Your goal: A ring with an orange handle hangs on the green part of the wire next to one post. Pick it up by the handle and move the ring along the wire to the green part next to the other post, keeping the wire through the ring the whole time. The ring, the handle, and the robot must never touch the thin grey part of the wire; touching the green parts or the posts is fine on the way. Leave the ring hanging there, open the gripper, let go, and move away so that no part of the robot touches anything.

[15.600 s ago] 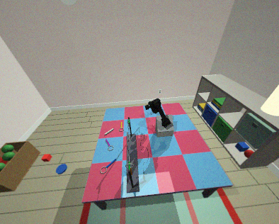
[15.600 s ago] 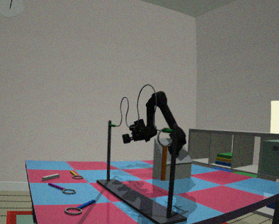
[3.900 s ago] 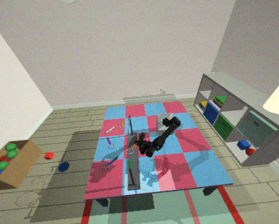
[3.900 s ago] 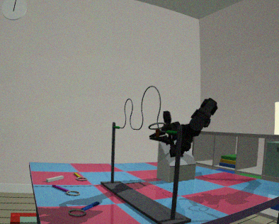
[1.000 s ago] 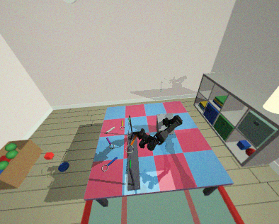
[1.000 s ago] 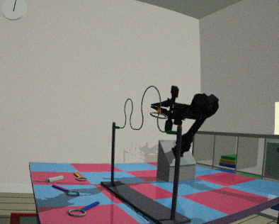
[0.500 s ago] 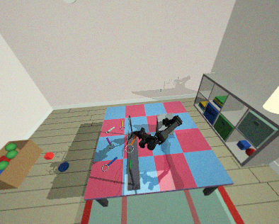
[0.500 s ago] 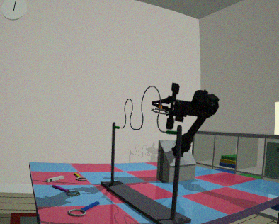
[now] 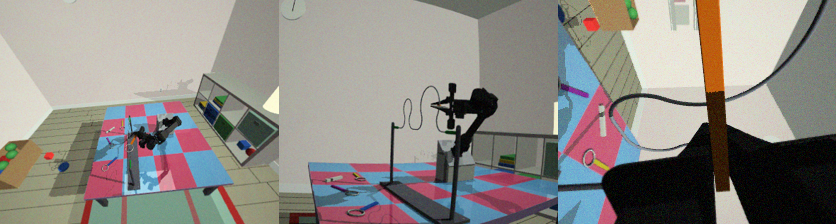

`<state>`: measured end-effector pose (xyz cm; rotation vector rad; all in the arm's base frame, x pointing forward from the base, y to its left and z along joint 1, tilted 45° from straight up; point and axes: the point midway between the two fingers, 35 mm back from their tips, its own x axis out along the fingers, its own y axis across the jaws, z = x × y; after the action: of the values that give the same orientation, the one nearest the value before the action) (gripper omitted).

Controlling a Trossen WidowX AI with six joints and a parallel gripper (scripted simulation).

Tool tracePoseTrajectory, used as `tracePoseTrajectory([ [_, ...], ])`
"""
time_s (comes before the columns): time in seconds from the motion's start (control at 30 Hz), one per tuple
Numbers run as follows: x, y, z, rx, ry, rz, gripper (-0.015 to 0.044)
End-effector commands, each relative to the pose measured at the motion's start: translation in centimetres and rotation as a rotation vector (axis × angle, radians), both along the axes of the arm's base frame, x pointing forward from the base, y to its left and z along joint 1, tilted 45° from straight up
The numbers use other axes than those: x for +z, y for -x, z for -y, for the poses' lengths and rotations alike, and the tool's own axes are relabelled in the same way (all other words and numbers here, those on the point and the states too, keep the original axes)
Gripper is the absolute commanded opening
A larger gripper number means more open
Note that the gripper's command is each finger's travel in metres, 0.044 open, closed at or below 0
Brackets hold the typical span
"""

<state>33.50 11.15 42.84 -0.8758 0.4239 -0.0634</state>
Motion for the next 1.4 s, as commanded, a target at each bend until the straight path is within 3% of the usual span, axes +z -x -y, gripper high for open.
tracePoseTrajectory([
  [0.0,-0.2,-0.1,-0.1,-0.002,-0.056,-0.010,-0.0150],
  [1.37,-1.4,0.0,-2.1,0.038,-0.631,-0.103,-0.0150],
])
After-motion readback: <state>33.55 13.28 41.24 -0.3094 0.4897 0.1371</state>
